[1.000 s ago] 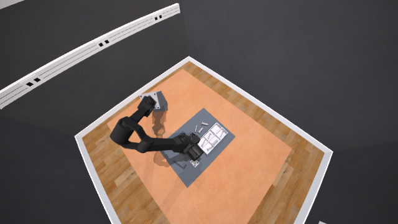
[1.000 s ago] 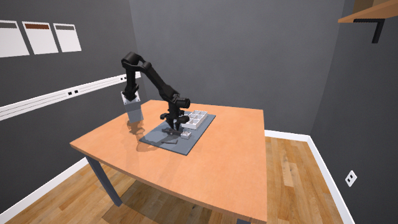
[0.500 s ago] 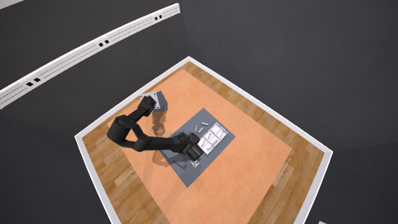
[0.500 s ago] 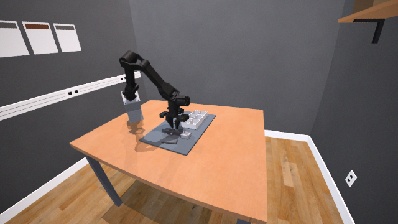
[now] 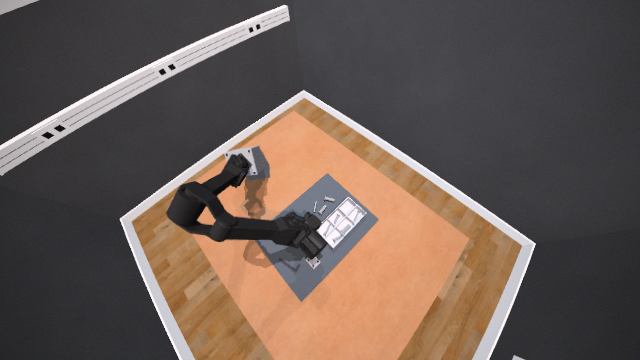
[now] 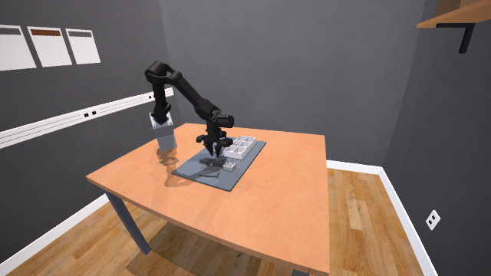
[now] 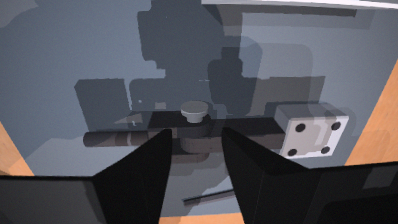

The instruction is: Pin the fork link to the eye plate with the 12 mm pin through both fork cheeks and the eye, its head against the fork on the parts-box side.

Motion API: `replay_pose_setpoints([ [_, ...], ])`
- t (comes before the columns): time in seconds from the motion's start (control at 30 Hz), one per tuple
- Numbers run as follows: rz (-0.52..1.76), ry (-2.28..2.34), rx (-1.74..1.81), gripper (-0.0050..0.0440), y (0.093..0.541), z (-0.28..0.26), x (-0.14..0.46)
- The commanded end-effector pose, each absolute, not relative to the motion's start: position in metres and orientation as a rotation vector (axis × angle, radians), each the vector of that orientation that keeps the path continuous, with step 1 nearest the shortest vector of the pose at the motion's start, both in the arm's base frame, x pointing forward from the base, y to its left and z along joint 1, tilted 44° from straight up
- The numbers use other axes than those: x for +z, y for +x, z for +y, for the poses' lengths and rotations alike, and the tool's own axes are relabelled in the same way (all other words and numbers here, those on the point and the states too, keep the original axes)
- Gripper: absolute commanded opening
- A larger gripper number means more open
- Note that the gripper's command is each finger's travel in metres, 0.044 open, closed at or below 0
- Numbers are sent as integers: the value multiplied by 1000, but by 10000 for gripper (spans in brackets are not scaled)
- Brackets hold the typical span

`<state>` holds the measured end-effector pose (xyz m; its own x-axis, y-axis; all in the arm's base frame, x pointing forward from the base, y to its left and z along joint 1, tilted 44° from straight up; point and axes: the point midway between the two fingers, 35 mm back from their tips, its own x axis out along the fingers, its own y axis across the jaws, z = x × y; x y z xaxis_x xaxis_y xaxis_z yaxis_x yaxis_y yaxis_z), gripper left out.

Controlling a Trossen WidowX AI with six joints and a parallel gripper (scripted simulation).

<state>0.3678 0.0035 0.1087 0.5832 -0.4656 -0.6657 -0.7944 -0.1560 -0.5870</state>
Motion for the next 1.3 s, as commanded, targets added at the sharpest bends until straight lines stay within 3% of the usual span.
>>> replay_pose_setpoints([
  [0.0,1005,-1792,379,150,368,6,122],
  [0.63,1012,-1793,388,150,365,8,122],
  [0.67,1012,-1793,388,-50,365,8,122],
  [1.27,1012,-1793,388,-50,365,8,122],
])
